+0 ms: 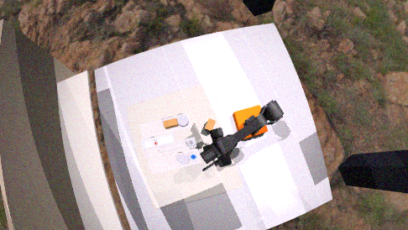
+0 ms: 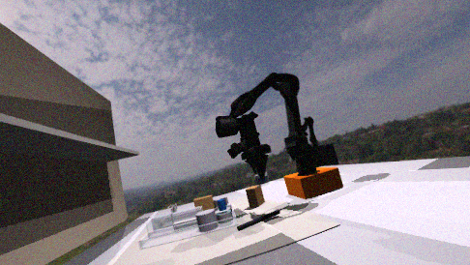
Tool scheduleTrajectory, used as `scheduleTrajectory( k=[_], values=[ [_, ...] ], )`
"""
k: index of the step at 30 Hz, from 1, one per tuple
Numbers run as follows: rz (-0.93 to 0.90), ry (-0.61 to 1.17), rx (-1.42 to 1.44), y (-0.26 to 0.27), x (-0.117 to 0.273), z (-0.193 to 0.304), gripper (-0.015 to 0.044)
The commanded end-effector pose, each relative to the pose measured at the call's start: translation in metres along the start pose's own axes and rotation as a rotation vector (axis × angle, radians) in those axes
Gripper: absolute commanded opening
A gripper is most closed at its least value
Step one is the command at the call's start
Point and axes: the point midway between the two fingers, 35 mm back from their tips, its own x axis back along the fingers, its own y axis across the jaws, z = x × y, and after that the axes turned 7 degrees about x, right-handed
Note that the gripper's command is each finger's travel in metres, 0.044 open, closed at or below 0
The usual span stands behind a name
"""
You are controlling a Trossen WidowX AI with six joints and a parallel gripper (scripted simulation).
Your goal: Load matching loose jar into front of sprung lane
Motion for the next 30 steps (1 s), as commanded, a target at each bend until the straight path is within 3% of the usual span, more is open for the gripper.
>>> scheduleTrajectory(
  k=[1,30],
  values=[
    [-0.006,-0.008,0.004,-0.001,0.018,0.003,0.0000],
    [0.001,-0.014,-0.022,-0.084,-0.034,-0.076,0.0000]
  ],
)
